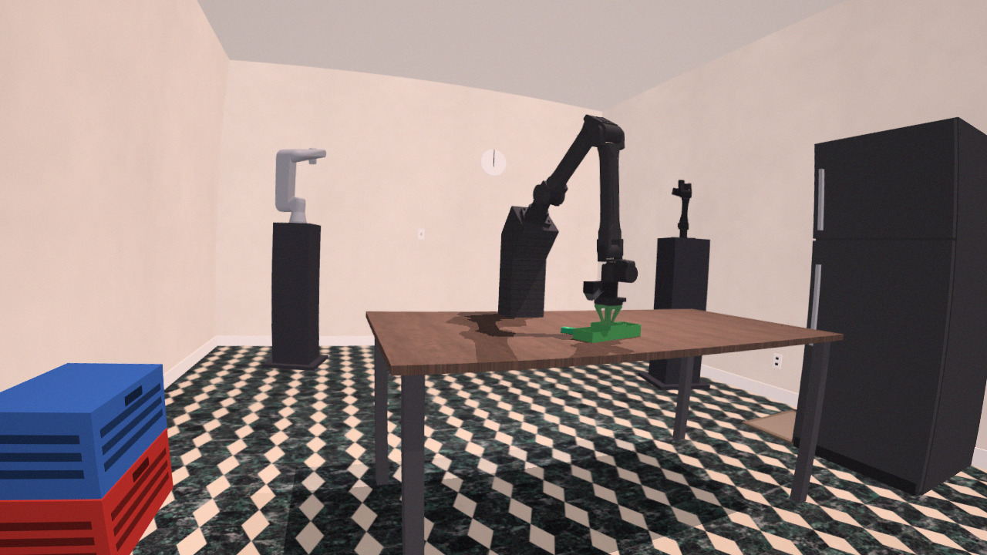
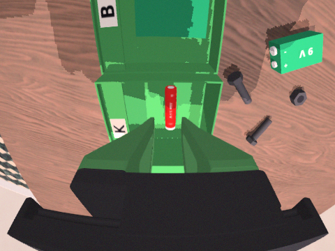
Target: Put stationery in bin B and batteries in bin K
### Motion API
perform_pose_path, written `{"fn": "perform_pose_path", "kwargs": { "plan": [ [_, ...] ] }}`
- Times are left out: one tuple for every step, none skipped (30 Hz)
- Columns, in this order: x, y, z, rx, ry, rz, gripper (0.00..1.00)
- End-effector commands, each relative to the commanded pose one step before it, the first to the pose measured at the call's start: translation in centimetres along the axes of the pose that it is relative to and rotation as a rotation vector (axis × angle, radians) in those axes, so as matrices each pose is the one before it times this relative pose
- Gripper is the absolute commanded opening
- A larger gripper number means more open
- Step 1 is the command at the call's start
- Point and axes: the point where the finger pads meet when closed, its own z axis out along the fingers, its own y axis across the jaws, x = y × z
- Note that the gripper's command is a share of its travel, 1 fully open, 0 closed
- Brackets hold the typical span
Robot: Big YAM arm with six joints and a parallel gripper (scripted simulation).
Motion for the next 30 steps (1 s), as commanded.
{"fn": "perform_pose_path", "kwargs": {
  "plan": [
    [-0.063, 0.621, -1.287, -0.01106, -0.00228, -0.00298, 0.24],
    [0.047, 0.006, -0.143, -0.0001, 0.00042, -0.00004, 0.24],
    [0.046, 0.005, -0.135, -0.00011, 0.0004, -0.00004, 0.24],
    [0.046, 0.005, -0.135, -0.00011, 0.0004, -0.00004, 0.24],
    [0.038, 0.009, -0.126, -0.00023, 0.00034, -0.00002, 0.24],
    [0.18, 0.015, -0.518, -0.0003, 0.00159, -0.00018, 0.24],
    [0.173, 0.019, -0.508, -0.00042, 0.00155, -0.00016, 0.24],
    [-0.009, -0.006, -0.496, 0.00003, -0.00055, 0.00238, 0.24],
    [-0.007, -0.006, -0.496, -0.00001, -0.00028, 0.00245, 0.24],
    [0.001, 0.0, -0.53, -0.00003, -0.00011, 0.00036, 0.24],
    [0.014, 0.008, -0.043, -0.00007, 0.00056, 0.0, 0.24],
    [-0.077, -0.004, -0.018, 0.00018, -0.00075, 0.00119, 0.24],
    [-0.073, 0.394, -0.007, -0.00659, -0.00187, 0.00135, 0.24],
    [0.0, 0.0, 0.0, 0.0, 0.0, 0.0, 0.24],
    [0.0, 0.0, 0.0, 0.0, 0.0, 0.0, 0.24],
    [-0.116, -1.182, 1.356, 0.02247, -0.00097, 0.00164, 0.24],
    [0.032, -0.208, 0.035, -0.00072, 0.00001, 0.00003, 0.24],
    [0.051, -0.311, 0.032, 0.00305, 0.0005, -0.00027, 0.24],
    [0.024, -0.082, 0.025, 0.00185, 0.0003, -0.00017, 0.24],
    [0.014, -0.004, 0.02, -0.00102, -0.00003, 0.00007, 0.24],
    [-0.001, 0.129, 0.014, -0.00309, -0.00025, 0.00024, 0.24],
    [-0.011, 0.22, 0.007, -0.00324, -0.00027, 0.00014, 0.24],
    [-0.015, 0.132, -0.002, -0.00145, -0.00016, -0.00026, 0.24],
    [-0.281, 0.547, -0.642, -0.0097, -0.00168, -0.00583, 0.24],
    [-1.124, -0.214, -0.649, -0.02156, -0.00828, -0.05031, 0.41],
    [-0.368, -0.729, -0.101, -0.00048, -0.00042, -0.05023, 0.41],
    [-0.321, -0.78, -0.077, 0.00032, -0.00023, -0.05029, 0.41],
    [-0.271, -0.828, -0.079, 0.00089, 0.0, -0.05011, 0.41],
    [-0.006, -1.375, 0.31, 0.01329, 0.00694, -0.02716, 0.41],
    [0.19, -1.698, 0.537, 0.01528, 0.00921, -0.02528, 0.41]
  ]
}}
